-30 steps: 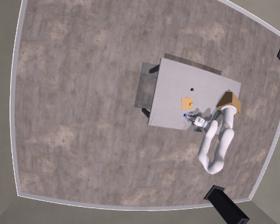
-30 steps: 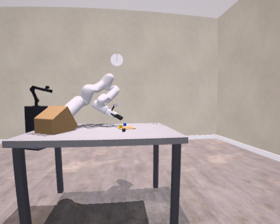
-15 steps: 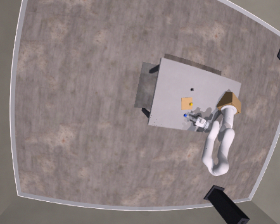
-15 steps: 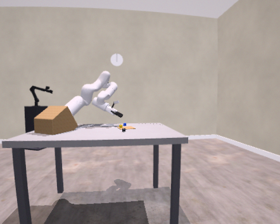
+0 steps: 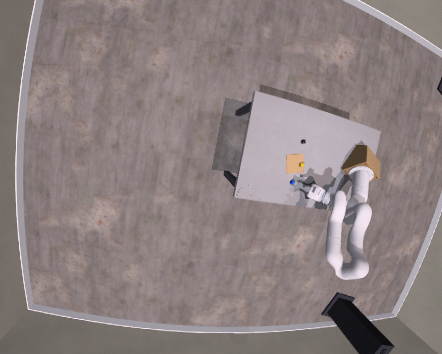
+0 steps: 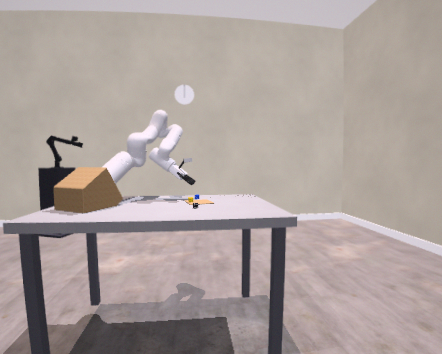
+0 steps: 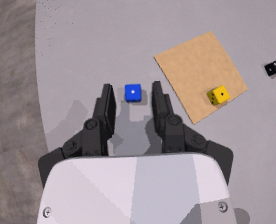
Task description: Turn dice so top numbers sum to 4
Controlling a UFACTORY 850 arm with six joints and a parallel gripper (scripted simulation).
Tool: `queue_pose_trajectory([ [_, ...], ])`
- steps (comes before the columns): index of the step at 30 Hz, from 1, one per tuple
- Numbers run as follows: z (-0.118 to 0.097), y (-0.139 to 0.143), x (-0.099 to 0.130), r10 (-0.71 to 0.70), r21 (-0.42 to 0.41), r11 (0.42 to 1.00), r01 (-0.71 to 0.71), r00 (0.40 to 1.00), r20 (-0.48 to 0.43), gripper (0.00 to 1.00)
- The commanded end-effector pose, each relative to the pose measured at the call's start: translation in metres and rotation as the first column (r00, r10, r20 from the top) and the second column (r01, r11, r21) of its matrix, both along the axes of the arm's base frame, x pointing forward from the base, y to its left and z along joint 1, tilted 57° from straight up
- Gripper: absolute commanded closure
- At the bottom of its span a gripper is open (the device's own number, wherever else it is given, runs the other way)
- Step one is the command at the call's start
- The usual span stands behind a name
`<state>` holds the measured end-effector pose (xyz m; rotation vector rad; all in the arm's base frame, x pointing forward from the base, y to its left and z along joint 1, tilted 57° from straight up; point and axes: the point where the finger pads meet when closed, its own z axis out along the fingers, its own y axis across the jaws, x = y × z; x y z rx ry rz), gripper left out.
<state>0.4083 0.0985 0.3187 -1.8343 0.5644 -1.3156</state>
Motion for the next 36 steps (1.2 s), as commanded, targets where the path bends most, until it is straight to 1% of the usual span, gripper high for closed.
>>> queue_pose_trajectory([
  [1, 0.004, -0.002, 0.007, 0.132, 0.004, 0.991, -0.132, 0.987, -0.092, 0.58],
  [2, 0.005, -0.002, 0.008, 0.155, 0.006, 0.988, -0.156, 0.982, -0.108, 0.58],
  [5, 0.005, -0.003, 0.008, 0.162, 0.007, 0.987, -0.163, 0.980, -0.113, 0.58],
  [7, 0.007, -0.007, 0.011, 0.219, 0.004, 0.975, -0.221, 0.963, -0.160, 0.58],
  [17, 0.012, -0.012, 0.019, 0.348, 0.020, 0.935, -0.354, 0.903, -0.254, 0.58],
  [20, 0.014, -0.015, 0.022, 0.399, 0.030, 0.912, -0.409, 0.868, -0.296, 0.58],
  [23, 0.015, -0.016, 0.022, 0.406, 0.031, 0.908, -0.417, 0.862, -0.303, 0.58],
  [25, 0.018, -0.018, 0.026, 0.463, 0.047, 0.877, -0.478, 0.816, -0.345, 0.58],
  [26, 0.018, -0.018, 0.026, 0.466, 0.048, 0.875, -0.481, 0.814, -0.347, 0.58],
  [27, 0.018, -0.020, 0.027, 0.486, 0.054, 0.863, -0.503, 0.794, -0.365, 0.58],
  [28, 0.019, -0.020, 0.027, 0.490, 0.056, 0.859, -0.508, 0.789, -0.370, 0.58],
  [29, 0.020, -0.021, 0.029, 0.512, 0.064, 0.844, -0.532, 0.767, -0.386, 0.58],
  [30, 0.020, -0.021, 0.029, 0.516, 0.065, 0.842, -0.536, 0.763, -0.389, 0.58],
  [31, 0.021, -0.022, 0.031, 0.538, 0.075, 0.825, -0.560, 0.738, -0.407, 0.58],
  [32, 0.021, -0.022, 0.031, 0.539, 0.075, 0.824, -0.562, 0.737, -0.408, 0.58],
  [34, 0.023, -0.025, 0.034, 0.574, 0.092, 0.794, -0.601, 0.691, -0.440, 0.58],
  [35, 0.023, -0.025, 0.034, 0.575, 0.092, 0.793, -0.602, 0.689, -0.441, 0.58],
  [36, 0.024, -0.026, 0.035, 0.592, 0.102, 0.777, -0.621, 0.666, -0.454, 0.58],
])
